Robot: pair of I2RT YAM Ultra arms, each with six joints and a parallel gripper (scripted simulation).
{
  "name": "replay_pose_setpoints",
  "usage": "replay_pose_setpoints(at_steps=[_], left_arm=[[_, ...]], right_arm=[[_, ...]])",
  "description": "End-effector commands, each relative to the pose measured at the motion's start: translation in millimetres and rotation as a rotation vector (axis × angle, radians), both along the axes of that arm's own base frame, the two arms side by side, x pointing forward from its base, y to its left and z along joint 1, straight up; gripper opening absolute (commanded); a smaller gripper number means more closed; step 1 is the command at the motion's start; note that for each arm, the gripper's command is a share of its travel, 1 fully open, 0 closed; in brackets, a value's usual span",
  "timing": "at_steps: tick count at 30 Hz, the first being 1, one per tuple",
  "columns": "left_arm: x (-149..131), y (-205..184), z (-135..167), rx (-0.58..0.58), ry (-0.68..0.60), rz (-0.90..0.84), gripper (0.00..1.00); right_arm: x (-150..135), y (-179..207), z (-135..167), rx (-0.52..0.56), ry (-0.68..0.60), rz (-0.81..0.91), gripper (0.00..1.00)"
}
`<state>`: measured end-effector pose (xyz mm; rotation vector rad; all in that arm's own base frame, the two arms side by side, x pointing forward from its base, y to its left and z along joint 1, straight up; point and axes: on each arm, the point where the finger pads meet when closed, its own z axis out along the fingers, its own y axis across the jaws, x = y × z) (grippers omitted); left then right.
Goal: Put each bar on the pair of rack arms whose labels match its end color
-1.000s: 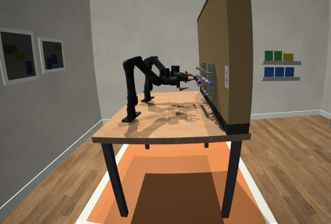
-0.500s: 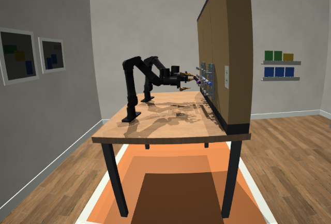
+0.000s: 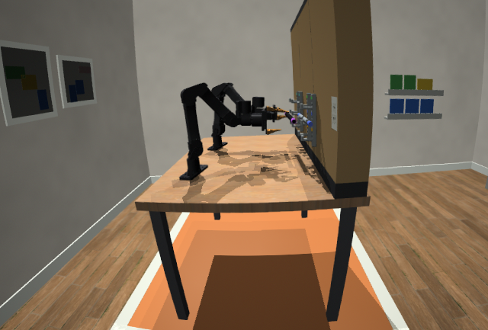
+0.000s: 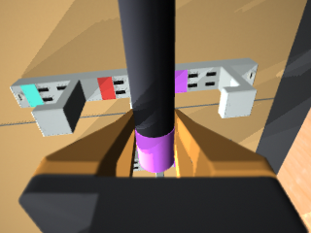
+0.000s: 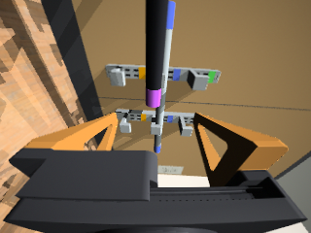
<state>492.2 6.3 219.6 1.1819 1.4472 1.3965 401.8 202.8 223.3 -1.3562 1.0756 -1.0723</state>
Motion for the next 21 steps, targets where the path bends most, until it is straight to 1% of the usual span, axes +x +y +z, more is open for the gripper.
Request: replay_pose_setpoints(at_steps=[1, 21], left_arm=[[2, 2, 23, -0.04, -0.098, 0.001, 0.0], [2, 2, 21, -0.04, -0.098, 0.001, 0.0]], right_arm=[[-1, -8, 18, 0.044, -0.039, -0.001, 1.0], [7, -24, 18, 0.044, -0.039, -0.001, 1.0]])
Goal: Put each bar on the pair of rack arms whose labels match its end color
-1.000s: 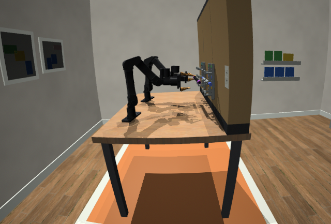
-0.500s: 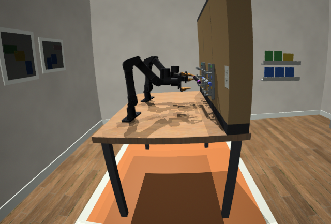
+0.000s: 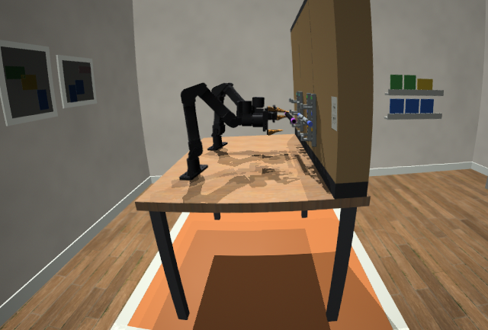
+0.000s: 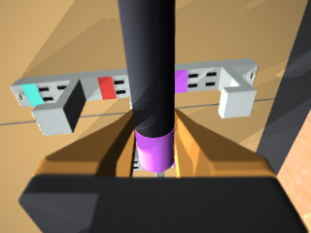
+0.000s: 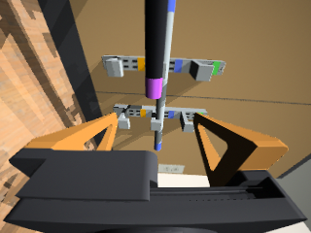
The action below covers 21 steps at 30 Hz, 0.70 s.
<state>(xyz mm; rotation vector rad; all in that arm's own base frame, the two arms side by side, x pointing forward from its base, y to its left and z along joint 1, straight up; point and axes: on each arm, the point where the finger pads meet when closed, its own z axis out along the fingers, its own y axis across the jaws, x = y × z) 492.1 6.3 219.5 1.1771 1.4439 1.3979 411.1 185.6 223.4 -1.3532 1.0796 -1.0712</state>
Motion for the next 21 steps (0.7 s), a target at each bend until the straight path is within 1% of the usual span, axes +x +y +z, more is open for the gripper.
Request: replay_pose_setpoints(at_steps=[1, 21], left_arm=[[2, 2, 21, -0.039, -0.093, 0.001, 0.0], [2, 2, 23, -0.039, -0.093, 0.001, 0.0]], right_arm=[[-1, -7, 18, 0.041, -0.041, 0.002, 1.0], [7, -23, 18, 0.041, -0.041, 0.002, 1.0]])
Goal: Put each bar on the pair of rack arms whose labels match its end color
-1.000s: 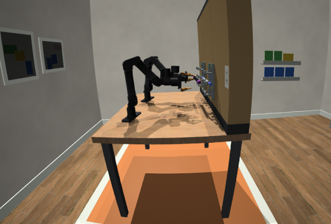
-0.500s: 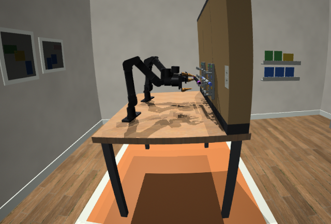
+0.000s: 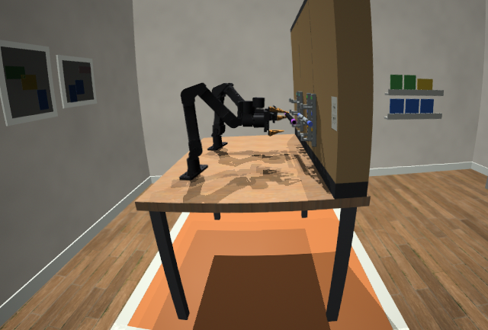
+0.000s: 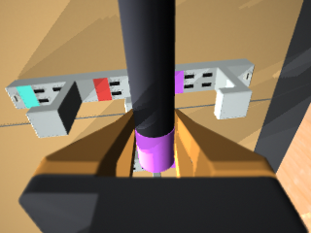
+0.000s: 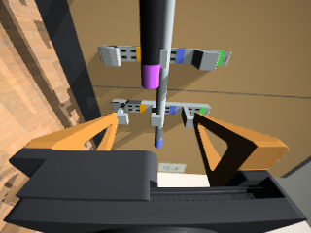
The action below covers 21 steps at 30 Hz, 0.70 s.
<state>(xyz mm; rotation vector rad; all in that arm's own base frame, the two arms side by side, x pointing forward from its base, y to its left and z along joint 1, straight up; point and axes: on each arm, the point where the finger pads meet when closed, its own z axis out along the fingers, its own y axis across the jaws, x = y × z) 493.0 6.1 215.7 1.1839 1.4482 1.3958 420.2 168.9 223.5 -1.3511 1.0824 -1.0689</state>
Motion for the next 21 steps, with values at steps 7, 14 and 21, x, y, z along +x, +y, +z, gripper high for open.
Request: replay_pose_setpoints(at_steps=[7, 14, 21], left_arm=[[1.1, 2.1, 27.2, -0.04, -0.1, 0.001, 0.0], [0.8, 2.7, 28.3, -0.04, -0.1, 0.001, 0.0], [0.5, 3.1, 29.0, -0.04, -0.1, 0.001, 0.0]], right_arm=[[-1.8, -7.0, 17.8, 0.037, -0.042, 0.003, 1.0], [-1.8, -7.0, 17.8, 0.037, -0.042, 0.003, 1.0], [-1.9, -7.0, 17.8, 0.037, -0.042, 0.003, 1.0]])
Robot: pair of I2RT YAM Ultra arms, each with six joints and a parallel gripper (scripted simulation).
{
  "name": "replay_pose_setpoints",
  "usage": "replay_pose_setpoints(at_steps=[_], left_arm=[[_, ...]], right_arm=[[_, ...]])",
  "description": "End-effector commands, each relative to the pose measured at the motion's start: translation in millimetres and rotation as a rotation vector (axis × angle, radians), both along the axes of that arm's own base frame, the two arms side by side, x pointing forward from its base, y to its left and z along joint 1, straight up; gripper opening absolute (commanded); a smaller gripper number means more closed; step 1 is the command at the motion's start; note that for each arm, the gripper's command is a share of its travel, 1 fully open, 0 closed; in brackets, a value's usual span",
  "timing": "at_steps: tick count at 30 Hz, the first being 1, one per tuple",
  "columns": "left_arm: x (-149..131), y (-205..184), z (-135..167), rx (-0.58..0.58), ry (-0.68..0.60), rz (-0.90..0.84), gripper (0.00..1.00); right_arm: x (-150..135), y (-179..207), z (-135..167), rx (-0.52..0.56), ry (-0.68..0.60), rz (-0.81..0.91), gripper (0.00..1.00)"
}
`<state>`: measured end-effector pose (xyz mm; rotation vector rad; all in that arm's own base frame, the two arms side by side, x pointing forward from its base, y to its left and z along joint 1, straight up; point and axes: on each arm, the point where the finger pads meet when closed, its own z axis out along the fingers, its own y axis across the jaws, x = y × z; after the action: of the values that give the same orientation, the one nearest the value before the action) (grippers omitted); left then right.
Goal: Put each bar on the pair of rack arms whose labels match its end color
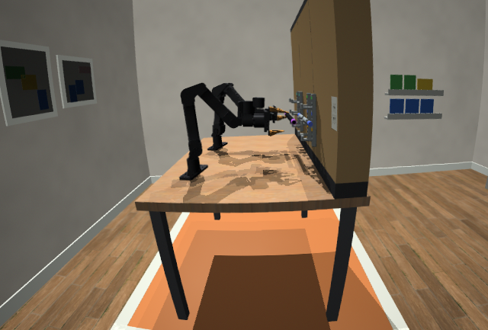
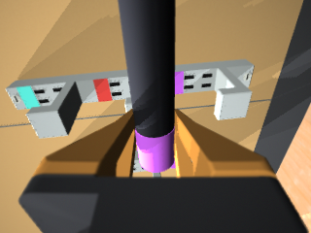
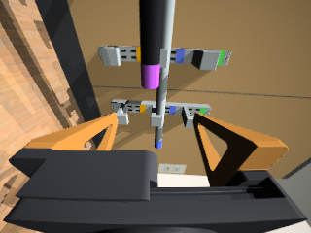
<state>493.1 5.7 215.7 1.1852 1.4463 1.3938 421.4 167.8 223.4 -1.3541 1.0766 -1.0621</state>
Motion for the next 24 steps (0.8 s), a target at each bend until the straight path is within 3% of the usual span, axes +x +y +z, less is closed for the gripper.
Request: replay_pose_setpoints(at_steps=[1, 24], left_arm=[[0.4, 3.7, 29.1, -0.04, -0.1, 0.004, 0.0], [-0.8, 4.6, 32.3, -0.04, -0.1, 0.004, 0.0]], right_arm=[[-3.0, -5.9, 17.8, 0.037, -0.042, -0.006, 1.0], [-3.0, -5.9, 17.8, 0.037, -0.042, -0.006, 1.0]])
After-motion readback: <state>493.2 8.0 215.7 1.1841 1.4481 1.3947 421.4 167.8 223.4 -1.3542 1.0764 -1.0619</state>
